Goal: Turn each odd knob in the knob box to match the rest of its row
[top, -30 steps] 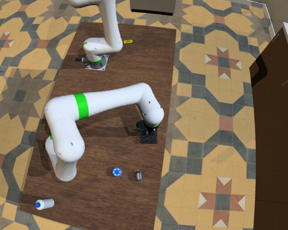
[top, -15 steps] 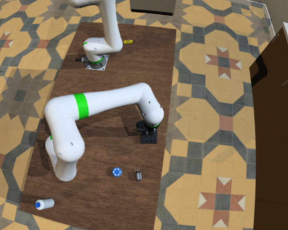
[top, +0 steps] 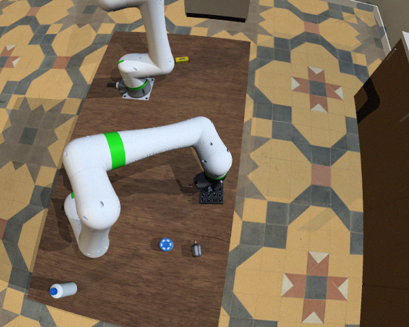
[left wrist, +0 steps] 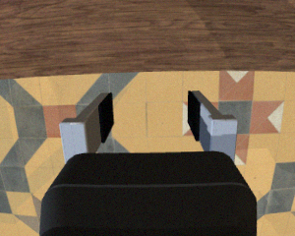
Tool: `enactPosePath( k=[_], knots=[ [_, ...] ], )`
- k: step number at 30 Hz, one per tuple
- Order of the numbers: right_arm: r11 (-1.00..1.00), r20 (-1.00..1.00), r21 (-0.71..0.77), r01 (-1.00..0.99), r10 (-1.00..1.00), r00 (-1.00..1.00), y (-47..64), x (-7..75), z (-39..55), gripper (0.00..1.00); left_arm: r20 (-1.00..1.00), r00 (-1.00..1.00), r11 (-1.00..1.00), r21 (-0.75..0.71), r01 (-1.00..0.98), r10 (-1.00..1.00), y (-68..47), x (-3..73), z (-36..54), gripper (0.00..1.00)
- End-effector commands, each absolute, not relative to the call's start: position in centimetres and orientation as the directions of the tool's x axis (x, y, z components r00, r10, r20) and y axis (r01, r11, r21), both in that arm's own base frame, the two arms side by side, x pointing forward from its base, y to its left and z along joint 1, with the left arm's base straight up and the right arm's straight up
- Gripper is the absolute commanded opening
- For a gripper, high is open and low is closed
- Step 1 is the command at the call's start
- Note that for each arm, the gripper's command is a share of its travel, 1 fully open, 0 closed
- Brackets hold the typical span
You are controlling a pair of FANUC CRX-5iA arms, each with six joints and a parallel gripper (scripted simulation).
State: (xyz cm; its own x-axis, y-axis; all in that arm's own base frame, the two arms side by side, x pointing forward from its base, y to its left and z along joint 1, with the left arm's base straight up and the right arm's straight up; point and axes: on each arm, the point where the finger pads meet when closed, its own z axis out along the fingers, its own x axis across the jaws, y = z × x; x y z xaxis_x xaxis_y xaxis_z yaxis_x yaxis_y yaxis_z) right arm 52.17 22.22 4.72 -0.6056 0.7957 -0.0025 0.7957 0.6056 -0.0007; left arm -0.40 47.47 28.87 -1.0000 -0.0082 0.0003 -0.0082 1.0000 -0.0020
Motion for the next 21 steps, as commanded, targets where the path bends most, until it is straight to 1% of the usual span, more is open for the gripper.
enactPosePath(
  k=[1,13,16,21],
  knots=[
    [0.662,-0.001,0.001,0.749,0.749,-0.662,22.23,52.23,4.83,0.3,0.0,-1.0,1.0,0.0,-0.008,-0.008,47.5,-0.39,28.97,1.0],
    [0.862,-0.001,0.001,0.507,0.507,-0.862,22.24,52.23,4.83,0.3,0.0,-1.0,1.0,0.0,-0.008,-0.008,47.5,-0.39,28.97,1.0],
    [0.875,-0.001,0.001,0.484,0.484,-0.875,22.24,52.23,4.83,0.3,0.0,-1.0,1.0,0.0,-0.008,-0.008,47.5,-0.39,28.97,1.0],
    [0.928,-0.001,0.001,0.372,0.372,-0.928,22.24,52.23,4.83,0.3,0.0,-1.0,1.0,0.0,-0.008,-0.008,47.5,-0.39,28.97,1.0]
  ],
)
